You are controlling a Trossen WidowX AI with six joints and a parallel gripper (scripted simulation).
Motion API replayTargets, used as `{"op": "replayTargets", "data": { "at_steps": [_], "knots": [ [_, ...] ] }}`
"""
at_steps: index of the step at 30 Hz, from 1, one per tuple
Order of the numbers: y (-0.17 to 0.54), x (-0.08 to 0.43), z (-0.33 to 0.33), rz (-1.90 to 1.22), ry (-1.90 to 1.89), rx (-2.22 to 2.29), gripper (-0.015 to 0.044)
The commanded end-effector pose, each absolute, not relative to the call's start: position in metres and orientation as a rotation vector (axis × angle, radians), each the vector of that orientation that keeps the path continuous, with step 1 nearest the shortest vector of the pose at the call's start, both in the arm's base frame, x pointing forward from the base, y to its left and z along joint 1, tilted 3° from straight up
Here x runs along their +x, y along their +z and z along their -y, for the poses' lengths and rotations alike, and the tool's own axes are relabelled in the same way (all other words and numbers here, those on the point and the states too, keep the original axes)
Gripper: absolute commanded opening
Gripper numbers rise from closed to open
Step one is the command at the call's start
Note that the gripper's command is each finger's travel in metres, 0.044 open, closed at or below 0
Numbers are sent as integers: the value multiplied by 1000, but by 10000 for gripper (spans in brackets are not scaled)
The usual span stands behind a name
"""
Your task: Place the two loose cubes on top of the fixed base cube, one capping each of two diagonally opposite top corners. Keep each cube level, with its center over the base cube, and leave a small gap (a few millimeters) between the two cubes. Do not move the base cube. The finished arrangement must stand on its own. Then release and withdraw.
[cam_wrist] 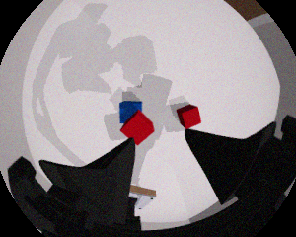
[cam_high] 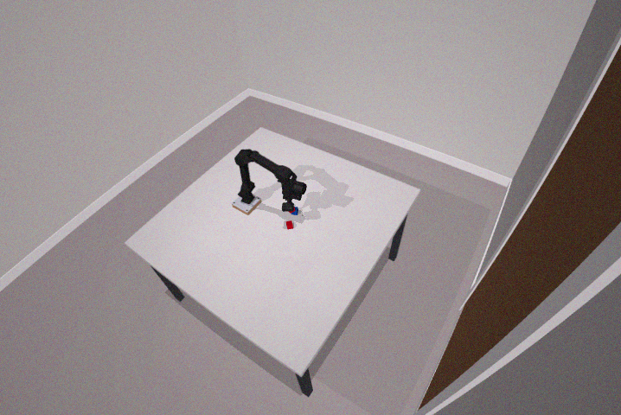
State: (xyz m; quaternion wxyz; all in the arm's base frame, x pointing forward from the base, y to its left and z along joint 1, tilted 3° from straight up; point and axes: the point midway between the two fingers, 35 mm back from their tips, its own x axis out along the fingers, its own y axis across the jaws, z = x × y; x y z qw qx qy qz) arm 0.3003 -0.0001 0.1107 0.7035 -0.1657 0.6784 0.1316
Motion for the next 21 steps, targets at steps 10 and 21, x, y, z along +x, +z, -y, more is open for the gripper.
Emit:
{"op": "replayTargets", "data": {
  "at_steps": [10,21],
  "knots": [
    [132,314,36,-1493,-306,256,265],
    [146,319,62,-1381,-720,692,265]
  ]
}}
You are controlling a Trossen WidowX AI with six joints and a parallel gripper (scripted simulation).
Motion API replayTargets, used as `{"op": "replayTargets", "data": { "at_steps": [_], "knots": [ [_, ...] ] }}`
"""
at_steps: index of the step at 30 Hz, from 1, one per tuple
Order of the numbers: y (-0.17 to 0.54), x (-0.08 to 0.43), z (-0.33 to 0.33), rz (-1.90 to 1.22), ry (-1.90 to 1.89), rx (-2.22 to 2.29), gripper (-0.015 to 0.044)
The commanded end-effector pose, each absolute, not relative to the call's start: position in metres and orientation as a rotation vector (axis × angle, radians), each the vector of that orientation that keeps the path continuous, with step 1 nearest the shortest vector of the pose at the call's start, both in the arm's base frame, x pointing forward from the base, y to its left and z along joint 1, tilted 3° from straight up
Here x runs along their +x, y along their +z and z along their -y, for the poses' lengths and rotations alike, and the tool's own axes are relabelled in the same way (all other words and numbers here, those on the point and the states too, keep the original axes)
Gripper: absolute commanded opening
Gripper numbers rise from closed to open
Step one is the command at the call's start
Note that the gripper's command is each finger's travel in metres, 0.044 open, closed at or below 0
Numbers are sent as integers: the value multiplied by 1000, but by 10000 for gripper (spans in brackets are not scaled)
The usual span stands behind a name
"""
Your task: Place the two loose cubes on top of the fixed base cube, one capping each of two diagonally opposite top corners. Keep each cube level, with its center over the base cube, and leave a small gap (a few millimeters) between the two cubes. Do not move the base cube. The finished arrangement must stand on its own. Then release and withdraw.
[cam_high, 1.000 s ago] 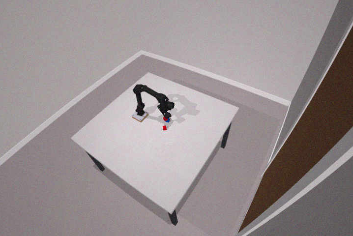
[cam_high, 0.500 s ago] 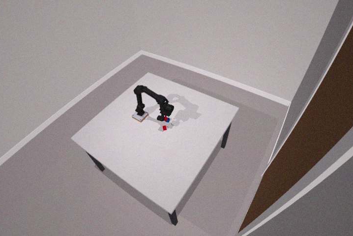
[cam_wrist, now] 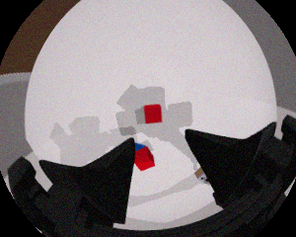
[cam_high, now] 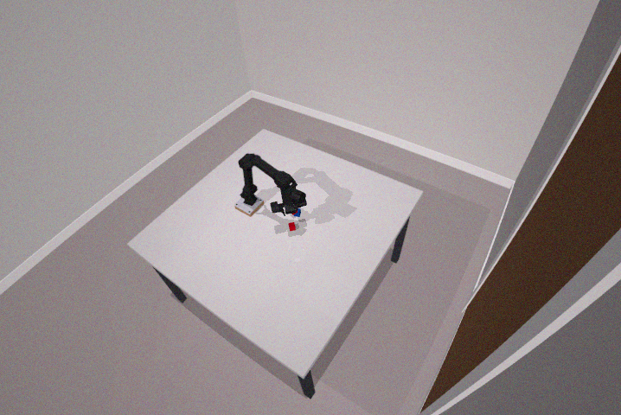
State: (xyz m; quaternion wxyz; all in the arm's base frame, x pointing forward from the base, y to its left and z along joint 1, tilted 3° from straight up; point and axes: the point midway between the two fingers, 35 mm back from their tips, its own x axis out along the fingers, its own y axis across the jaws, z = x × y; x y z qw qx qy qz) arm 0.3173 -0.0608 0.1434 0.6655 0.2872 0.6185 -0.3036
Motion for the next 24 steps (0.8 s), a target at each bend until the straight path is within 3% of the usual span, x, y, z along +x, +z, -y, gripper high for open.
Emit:
{"op": "replayTargets", "data": {
  "at_steps": [1,12,24],
  "knots": [
    [146,319,62,-1381,-720,692,265],
    [85,322,65,-1381,-720,691,265],
    [68,323,66,-1381,-720,691,265]
  ]
}}
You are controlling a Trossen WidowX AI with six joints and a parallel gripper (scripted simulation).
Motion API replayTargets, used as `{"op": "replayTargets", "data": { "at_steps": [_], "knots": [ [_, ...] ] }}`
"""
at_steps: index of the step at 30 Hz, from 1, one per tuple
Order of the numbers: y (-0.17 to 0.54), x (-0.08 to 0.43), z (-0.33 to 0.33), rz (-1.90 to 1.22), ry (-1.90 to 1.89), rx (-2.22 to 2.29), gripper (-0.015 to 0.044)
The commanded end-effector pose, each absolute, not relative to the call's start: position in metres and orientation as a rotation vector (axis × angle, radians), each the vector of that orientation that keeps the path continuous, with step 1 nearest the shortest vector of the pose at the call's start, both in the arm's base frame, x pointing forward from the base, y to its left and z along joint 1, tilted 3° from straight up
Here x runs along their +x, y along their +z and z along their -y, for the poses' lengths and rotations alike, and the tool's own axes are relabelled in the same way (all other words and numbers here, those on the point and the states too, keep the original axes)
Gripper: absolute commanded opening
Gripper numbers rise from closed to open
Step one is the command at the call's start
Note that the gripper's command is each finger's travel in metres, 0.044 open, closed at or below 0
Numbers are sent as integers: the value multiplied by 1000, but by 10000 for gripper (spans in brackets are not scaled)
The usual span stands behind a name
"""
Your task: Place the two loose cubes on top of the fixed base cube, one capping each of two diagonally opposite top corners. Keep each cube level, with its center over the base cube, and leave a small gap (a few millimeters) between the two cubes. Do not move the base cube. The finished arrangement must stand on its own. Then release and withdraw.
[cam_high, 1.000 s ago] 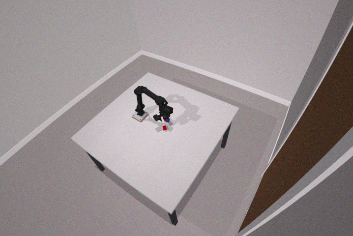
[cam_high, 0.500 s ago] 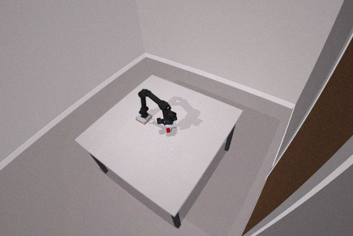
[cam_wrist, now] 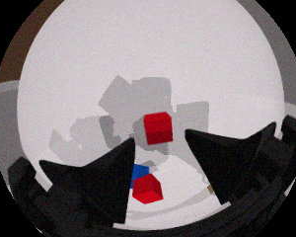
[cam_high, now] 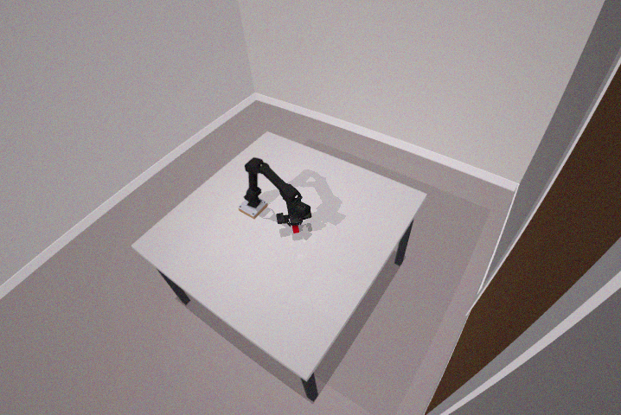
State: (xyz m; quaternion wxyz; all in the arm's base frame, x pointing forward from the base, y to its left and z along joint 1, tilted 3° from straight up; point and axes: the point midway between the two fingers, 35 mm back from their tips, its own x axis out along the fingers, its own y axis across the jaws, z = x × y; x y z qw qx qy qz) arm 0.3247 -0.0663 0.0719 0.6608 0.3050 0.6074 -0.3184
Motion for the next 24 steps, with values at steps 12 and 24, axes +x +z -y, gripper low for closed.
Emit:
{"op": "replayTargets", "data": {
  "at_steps": [12,24],
  "knots": [
    [48,324,67,-1381,-720,691,265],
    [36,325,67,-1381,-720,691,186]
  ]
}}
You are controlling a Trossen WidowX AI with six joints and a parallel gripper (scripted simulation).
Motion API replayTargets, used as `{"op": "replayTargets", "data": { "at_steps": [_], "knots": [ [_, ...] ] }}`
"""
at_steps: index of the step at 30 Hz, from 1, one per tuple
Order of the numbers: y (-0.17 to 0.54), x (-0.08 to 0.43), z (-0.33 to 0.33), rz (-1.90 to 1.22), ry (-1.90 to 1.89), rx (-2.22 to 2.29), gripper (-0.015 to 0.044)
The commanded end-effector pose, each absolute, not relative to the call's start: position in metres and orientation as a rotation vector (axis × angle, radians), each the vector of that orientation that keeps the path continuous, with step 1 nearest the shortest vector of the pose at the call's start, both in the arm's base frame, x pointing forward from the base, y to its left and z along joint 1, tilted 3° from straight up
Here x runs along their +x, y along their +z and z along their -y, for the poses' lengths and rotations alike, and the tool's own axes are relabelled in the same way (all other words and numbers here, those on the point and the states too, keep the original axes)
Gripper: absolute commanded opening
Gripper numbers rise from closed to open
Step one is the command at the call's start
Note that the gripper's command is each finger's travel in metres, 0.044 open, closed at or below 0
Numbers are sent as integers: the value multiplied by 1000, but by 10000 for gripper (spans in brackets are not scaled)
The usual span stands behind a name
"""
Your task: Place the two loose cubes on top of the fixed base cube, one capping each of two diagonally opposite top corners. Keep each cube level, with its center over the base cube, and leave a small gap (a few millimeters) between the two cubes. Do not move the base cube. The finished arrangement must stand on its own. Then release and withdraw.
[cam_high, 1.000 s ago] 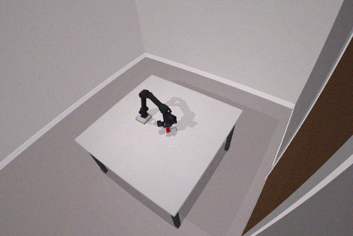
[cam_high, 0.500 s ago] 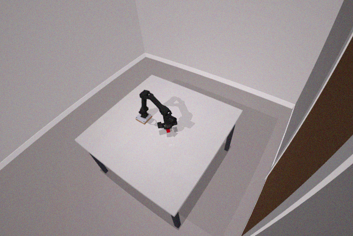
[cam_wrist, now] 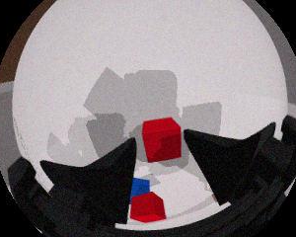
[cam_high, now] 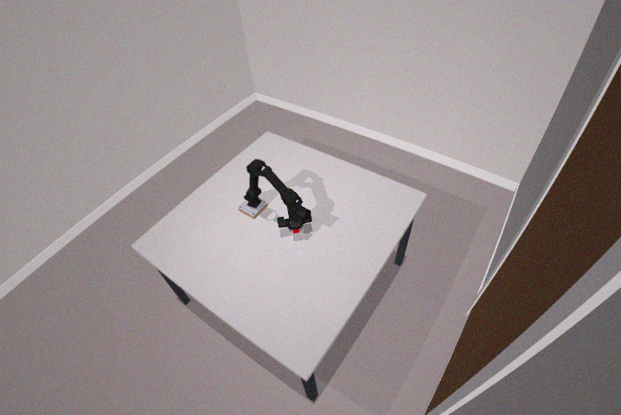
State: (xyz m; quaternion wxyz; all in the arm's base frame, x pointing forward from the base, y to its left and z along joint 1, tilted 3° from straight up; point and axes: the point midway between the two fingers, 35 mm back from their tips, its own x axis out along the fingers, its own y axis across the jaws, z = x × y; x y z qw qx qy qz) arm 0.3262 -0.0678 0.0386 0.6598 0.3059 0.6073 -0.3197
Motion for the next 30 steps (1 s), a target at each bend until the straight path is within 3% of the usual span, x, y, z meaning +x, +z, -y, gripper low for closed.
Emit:
{"op": "replayTargets", "data": {
  "at_steps": [1,4,30],
  "knots": [
    [36,325,67,-1381,-720,691,160],
    [36,325,67,-1381,-720,691,105],
    [106,326,65,-1380,-720,692,105]
  ]
}}
